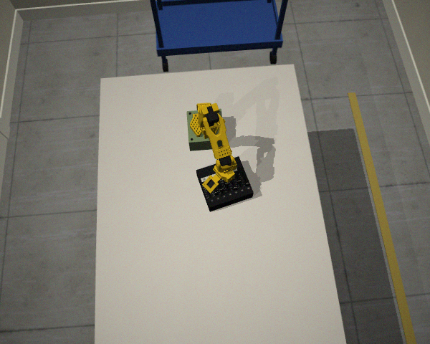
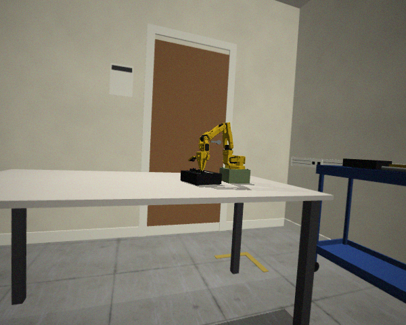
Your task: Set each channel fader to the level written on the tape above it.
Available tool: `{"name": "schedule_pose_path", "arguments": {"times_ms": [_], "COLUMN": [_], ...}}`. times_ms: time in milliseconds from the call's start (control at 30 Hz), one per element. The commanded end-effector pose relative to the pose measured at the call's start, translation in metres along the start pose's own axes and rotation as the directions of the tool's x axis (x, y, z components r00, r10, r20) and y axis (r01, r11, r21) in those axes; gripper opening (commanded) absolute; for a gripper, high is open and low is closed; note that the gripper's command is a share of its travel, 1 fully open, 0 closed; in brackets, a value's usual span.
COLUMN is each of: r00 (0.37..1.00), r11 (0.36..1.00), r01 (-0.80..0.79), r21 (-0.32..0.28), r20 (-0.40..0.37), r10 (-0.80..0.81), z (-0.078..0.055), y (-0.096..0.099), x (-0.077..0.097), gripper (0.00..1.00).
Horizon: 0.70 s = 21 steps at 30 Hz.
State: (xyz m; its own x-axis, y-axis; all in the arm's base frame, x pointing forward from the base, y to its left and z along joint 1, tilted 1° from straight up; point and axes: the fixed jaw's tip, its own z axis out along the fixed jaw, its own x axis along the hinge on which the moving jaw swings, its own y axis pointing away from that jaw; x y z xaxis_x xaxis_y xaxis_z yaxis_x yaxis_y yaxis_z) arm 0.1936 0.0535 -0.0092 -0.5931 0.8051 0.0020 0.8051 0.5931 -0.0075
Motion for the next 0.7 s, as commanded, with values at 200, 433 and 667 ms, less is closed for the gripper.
{"name": "schedule_pose_path", "arguments": {"times_ms": [200, 433, 667], "r00": [1.000, 1.000, 1.000], "r11": [1.000, 1.000, 1.000], "r01": [-0.014, -0.015, -0.016], "r21": [-0.019, -0.019, -0.019], "r20": [0.006, 0.006, 0.006], "r10": [0.014, 0.015, 0.016], "z": [-0.0022, -0.0022, -0.0021], "y": [0.0046, 0.0003, -0.0044], "x": [-0.0026, -0.0011, 0.0006], "gripper": [0.00, 0.00, 0.00]}}
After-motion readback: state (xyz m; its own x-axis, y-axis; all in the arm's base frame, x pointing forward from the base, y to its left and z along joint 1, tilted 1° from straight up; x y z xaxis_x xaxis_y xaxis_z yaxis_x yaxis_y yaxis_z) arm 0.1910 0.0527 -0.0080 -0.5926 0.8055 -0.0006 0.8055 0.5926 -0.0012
